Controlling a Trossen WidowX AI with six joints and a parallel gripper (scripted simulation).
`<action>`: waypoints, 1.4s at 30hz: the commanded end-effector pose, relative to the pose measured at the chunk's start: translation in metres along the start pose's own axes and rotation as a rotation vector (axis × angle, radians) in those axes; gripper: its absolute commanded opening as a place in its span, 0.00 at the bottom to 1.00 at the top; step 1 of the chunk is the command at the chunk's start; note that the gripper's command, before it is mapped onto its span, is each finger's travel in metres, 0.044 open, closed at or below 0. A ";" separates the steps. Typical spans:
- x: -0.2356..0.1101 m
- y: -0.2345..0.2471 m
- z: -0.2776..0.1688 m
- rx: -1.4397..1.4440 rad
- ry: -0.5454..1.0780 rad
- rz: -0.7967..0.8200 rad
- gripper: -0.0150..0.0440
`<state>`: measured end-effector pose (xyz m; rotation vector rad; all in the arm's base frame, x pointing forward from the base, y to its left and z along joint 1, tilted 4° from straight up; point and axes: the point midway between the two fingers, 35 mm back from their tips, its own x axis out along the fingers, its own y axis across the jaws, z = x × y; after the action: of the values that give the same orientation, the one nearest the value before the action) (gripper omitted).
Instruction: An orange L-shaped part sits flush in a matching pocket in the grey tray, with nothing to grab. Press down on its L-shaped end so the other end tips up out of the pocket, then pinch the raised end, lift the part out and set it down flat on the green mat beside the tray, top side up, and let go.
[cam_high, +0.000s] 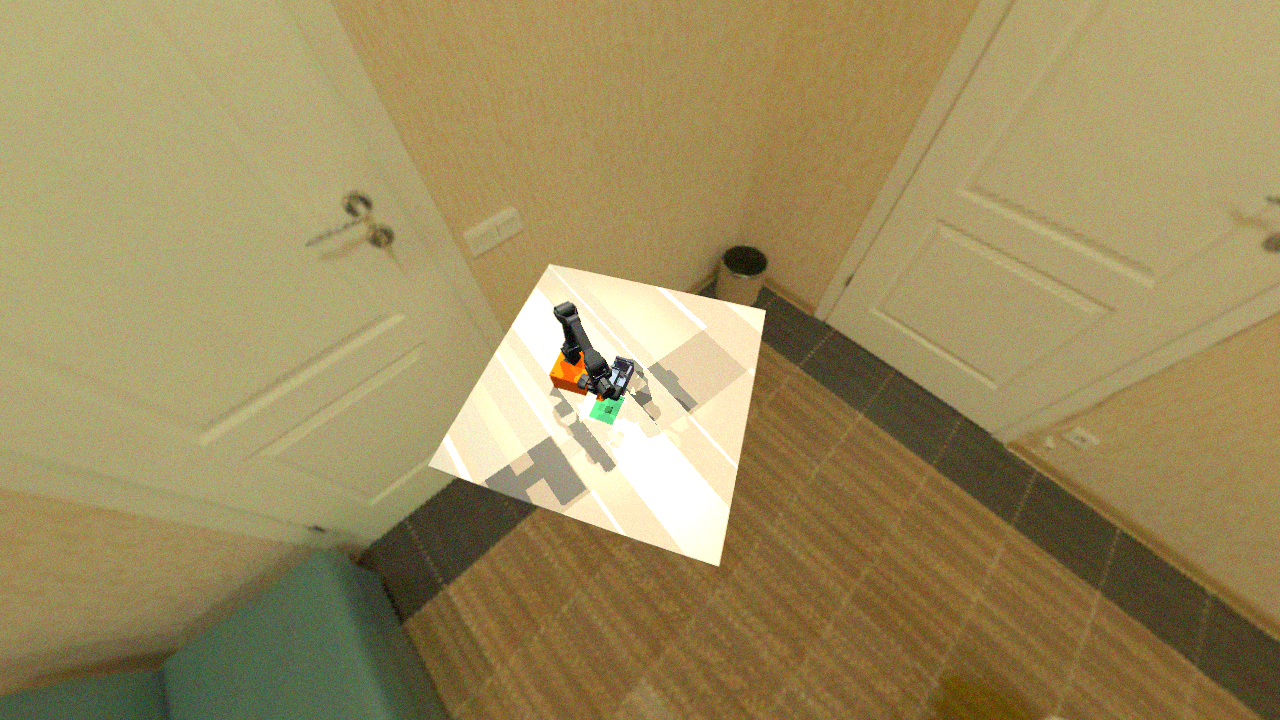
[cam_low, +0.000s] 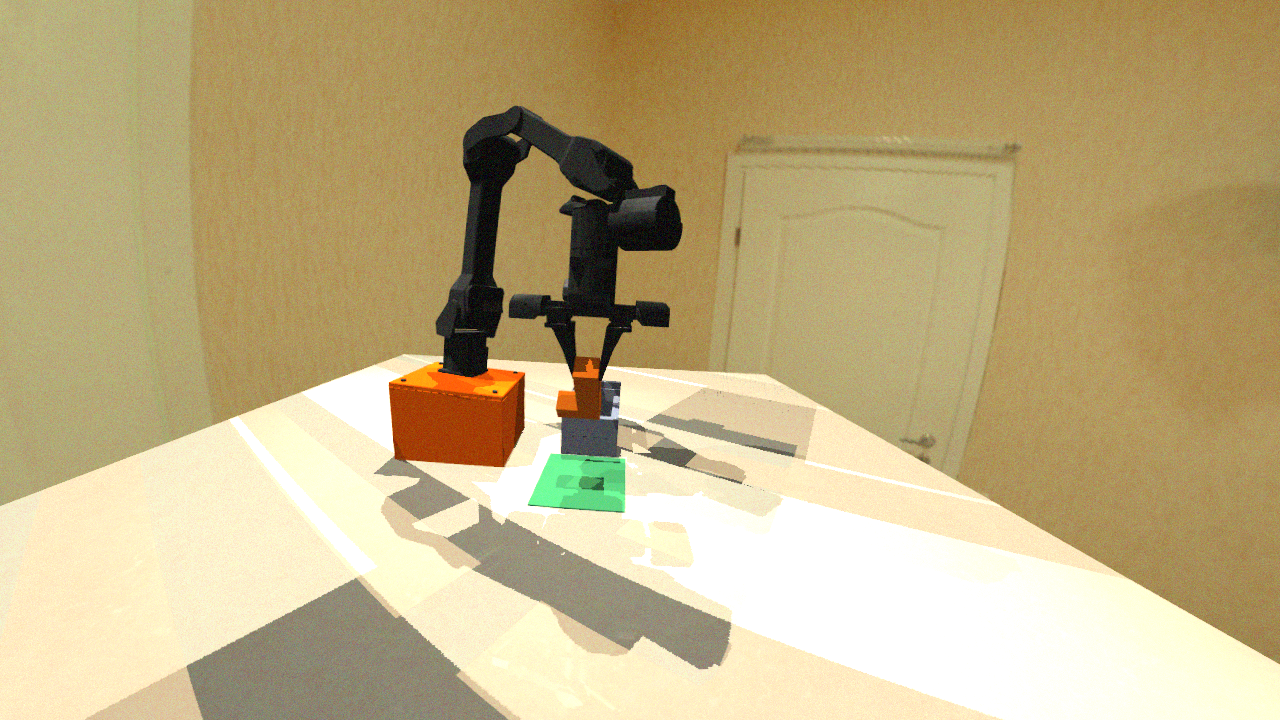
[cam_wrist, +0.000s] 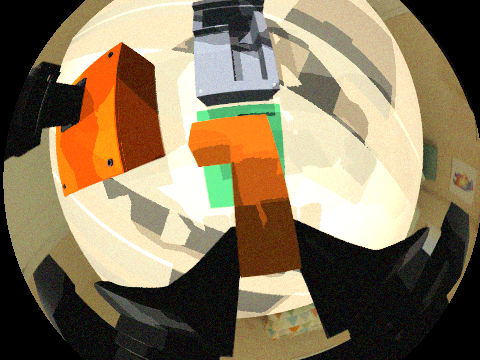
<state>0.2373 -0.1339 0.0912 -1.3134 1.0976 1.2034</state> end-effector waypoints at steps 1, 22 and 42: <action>0.009 0.001 0.001 -0.003 -0.011 0.009 0.25; 0.042 0.002 0.001 -0.003 -0.011 0.010 0.25; 0.075 0.002 0.002 -0.003 -0.011 0.010 0.25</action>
<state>0.2442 -0.1339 0.0250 -1.3208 1.0922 1.2069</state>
